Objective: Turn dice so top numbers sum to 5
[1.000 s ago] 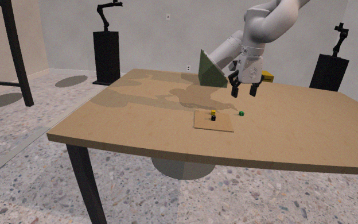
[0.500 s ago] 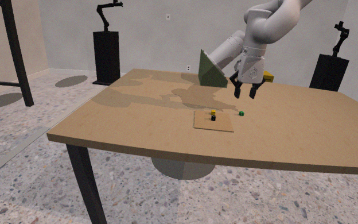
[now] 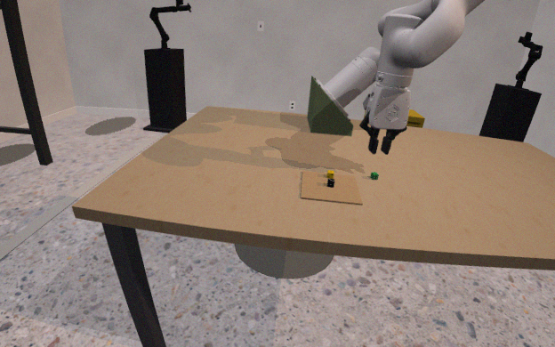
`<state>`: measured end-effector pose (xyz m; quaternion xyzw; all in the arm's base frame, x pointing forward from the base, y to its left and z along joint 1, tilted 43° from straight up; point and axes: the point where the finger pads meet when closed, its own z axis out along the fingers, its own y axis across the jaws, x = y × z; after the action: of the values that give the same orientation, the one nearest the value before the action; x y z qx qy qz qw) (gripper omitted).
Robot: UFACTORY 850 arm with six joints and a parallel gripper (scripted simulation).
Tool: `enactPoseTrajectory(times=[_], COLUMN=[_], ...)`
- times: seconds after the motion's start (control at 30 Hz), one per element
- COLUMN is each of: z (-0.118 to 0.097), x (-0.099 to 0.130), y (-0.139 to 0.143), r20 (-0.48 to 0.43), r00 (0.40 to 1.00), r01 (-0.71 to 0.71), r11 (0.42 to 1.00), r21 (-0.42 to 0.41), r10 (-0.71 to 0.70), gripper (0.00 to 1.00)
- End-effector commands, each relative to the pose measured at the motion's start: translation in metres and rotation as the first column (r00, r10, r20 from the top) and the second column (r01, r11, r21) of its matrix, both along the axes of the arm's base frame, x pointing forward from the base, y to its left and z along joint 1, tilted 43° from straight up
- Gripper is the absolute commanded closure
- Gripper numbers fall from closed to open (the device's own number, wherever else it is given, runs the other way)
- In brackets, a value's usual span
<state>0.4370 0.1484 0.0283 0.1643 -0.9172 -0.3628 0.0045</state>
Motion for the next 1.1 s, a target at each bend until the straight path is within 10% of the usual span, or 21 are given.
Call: enactPoseTrajectory(times=[0.0, 1.07], z=[0.0004, -0.0044], x=[0.0008, 0.0000], y=[-0.0003, 0.0041], r20=[0.001, 0.001], r00=[1.000, 1.000], r01=[0.001, 0.001], r11=[1.000, 1.000], r21=[0.000, 0.000], r10=[-0.001, -0.001], gripper=[0.69, 0.69])
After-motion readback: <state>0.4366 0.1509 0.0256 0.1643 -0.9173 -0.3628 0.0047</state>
